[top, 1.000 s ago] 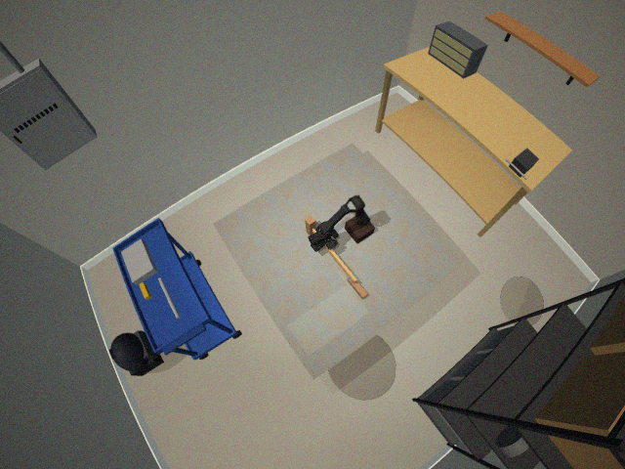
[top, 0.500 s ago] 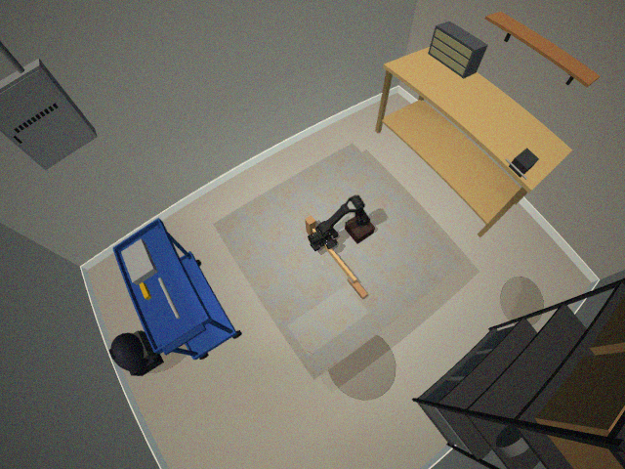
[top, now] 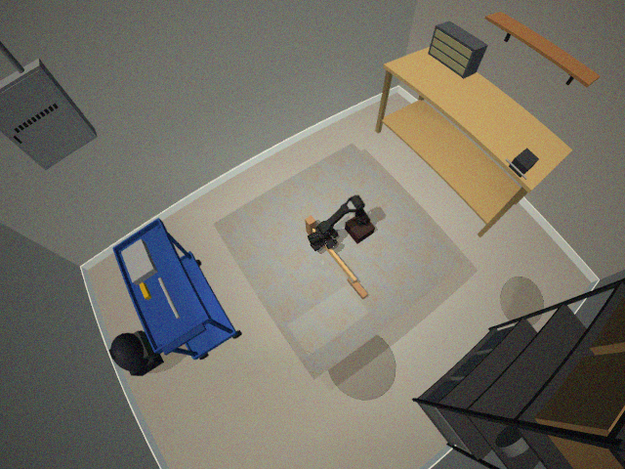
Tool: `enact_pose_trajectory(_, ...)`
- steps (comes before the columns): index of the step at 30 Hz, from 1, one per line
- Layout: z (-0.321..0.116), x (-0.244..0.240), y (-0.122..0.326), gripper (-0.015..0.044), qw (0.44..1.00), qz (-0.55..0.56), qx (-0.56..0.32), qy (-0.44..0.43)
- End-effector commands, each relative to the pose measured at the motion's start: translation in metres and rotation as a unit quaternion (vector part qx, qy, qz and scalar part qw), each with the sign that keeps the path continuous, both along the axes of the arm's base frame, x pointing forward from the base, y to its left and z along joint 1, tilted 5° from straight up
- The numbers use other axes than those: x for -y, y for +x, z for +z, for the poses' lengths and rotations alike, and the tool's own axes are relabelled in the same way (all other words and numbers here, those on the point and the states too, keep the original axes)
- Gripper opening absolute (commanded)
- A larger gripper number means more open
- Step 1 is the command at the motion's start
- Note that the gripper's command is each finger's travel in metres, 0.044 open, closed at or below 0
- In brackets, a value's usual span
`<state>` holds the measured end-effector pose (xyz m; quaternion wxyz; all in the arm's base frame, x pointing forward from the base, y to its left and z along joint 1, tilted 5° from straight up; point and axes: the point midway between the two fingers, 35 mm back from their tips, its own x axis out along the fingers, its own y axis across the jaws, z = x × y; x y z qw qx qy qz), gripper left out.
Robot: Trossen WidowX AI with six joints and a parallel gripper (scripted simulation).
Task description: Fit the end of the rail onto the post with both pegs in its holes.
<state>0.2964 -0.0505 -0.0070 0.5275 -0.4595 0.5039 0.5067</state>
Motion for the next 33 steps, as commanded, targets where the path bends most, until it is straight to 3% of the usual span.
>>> enact_pose_trajectory(1,0.0016,0.0012,0.0014,0.0000,1.000,0.000,0.002,-0.002)
enact_pose_trajectory(33,0.0003,-0.0037,0.0006,0.0000,1.000,0.000,0.002,-0.002)
